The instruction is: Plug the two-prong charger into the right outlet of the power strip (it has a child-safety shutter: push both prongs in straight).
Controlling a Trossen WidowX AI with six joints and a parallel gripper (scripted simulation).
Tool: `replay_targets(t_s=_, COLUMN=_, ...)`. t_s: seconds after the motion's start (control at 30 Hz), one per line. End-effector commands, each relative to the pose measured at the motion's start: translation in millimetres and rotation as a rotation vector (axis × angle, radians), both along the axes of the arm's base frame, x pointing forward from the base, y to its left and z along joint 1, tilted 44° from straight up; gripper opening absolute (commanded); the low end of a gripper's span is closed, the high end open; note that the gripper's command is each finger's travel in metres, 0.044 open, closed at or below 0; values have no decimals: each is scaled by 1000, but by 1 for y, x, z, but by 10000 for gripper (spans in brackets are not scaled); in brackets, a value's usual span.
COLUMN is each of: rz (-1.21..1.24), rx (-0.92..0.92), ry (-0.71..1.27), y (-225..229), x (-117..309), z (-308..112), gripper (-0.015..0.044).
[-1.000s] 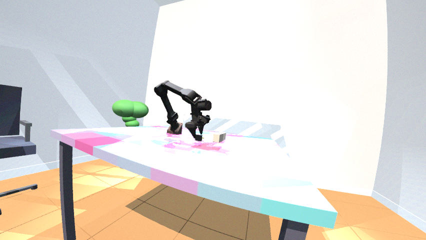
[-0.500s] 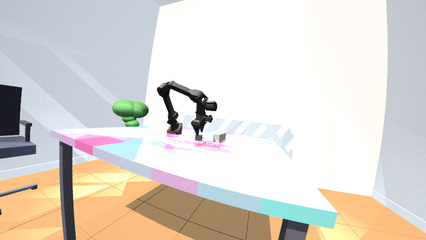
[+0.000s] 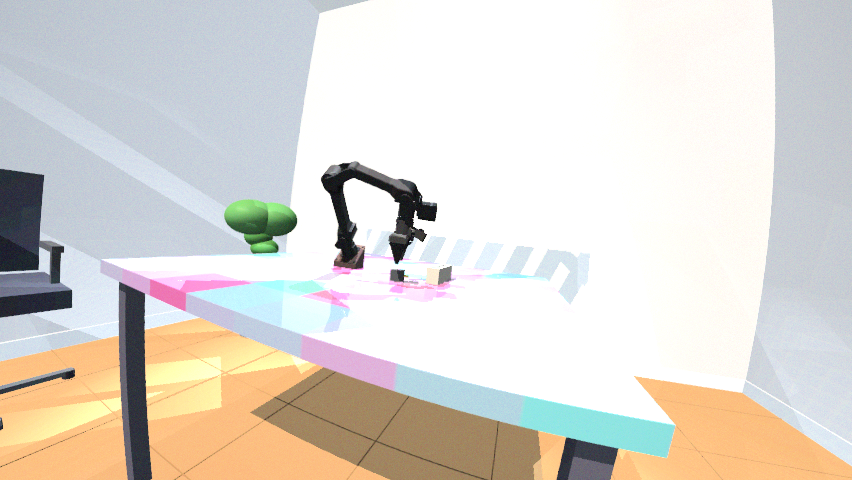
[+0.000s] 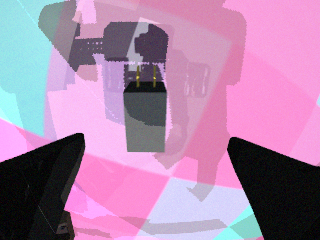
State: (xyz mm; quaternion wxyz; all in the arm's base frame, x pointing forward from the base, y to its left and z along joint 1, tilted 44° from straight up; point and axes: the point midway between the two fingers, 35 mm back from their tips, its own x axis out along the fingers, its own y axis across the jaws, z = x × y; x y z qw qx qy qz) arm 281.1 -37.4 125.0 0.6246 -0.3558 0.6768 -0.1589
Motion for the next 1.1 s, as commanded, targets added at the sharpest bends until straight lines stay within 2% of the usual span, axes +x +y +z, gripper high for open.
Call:
replay_targets(t_s=0.0, rz=23, rx=-44, ry=32, y=9, x=-6, z=-4, gripper=440)
replay_targets(t_s=1.07, rz=24, rx=-45, ry=33, y=-18, x=-2, z=-33, gripper=440)
